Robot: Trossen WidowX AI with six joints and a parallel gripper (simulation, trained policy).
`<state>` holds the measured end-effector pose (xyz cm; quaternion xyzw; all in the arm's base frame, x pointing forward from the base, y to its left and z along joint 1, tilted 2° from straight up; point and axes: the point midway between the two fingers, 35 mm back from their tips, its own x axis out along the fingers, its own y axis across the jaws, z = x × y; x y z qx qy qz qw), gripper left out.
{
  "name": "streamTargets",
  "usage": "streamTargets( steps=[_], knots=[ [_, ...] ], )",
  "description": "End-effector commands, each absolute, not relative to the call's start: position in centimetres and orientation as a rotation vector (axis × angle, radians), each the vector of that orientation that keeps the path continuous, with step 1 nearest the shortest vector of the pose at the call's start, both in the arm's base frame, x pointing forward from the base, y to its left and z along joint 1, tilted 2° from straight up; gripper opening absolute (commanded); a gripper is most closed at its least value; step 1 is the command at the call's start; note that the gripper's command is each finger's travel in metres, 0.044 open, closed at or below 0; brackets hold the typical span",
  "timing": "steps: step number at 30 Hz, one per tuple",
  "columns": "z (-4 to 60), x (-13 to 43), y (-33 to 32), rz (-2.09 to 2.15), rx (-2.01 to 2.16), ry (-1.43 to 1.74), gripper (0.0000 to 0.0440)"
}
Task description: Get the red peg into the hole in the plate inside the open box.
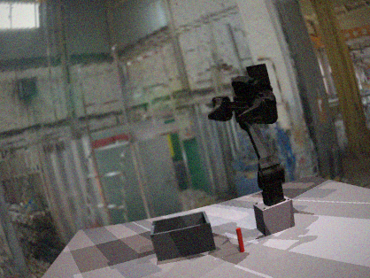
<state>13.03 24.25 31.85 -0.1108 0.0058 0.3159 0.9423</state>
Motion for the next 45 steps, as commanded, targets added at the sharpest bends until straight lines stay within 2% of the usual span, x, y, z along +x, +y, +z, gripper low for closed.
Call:
streamTargets(
  steps=[1,20,45],
  knots=[
    [30.0,14.6,24.1,0.625,-0.209,0.126,0.044],
    [20.5,18.9,18.4,0.318,0.011,0.739,0.044],
    [12.1,16.8,11.8,-0.313,0.306,1.329,0.044]
  ],
)
